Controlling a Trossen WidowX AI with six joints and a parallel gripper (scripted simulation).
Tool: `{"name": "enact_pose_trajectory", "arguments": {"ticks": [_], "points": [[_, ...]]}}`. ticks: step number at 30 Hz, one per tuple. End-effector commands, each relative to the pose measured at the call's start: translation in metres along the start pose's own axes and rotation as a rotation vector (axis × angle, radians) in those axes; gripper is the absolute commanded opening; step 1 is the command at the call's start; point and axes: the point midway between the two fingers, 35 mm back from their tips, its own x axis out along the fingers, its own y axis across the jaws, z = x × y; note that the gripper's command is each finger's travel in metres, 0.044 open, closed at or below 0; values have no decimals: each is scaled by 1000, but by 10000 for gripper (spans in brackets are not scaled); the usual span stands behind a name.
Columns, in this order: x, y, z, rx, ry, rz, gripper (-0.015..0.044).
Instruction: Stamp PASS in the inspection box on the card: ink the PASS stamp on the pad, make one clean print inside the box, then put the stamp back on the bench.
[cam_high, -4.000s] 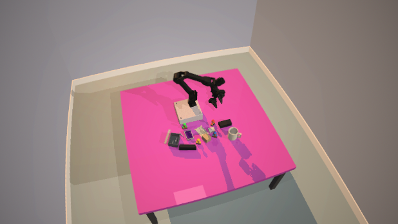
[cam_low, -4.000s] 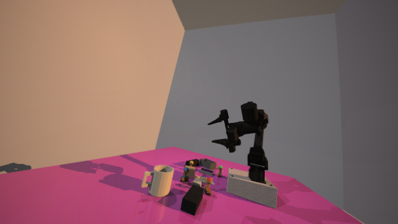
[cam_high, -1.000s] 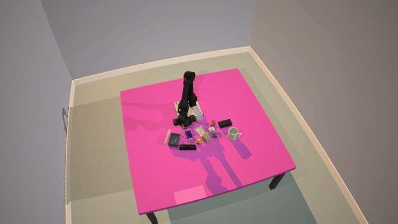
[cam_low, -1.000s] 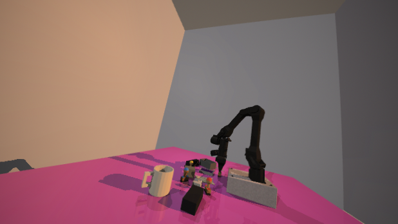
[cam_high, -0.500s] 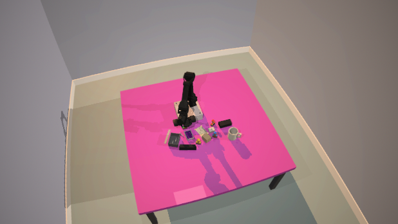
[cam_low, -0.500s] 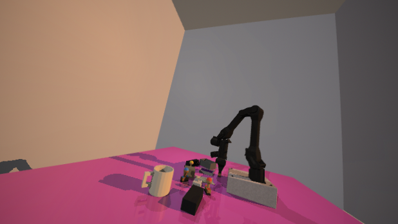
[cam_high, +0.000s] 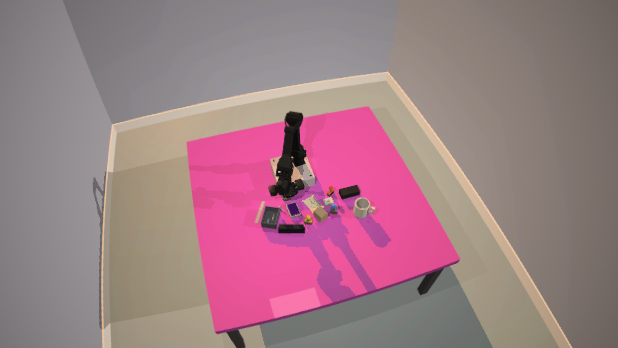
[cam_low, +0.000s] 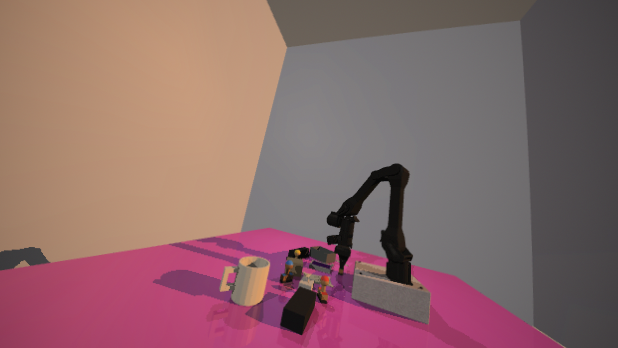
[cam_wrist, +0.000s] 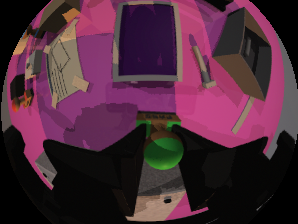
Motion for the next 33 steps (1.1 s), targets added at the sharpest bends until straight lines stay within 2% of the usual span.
{"name": "enact_pose_trajectory", "arguments": {"ticks": [1, 3, 33], "points": [[0, -1, 0, 0, 0, -3, 48], [-1, -1, 0, 0, 0, -3, 0], [-15, -2, 2, 0, 0, -4, 0]]}}
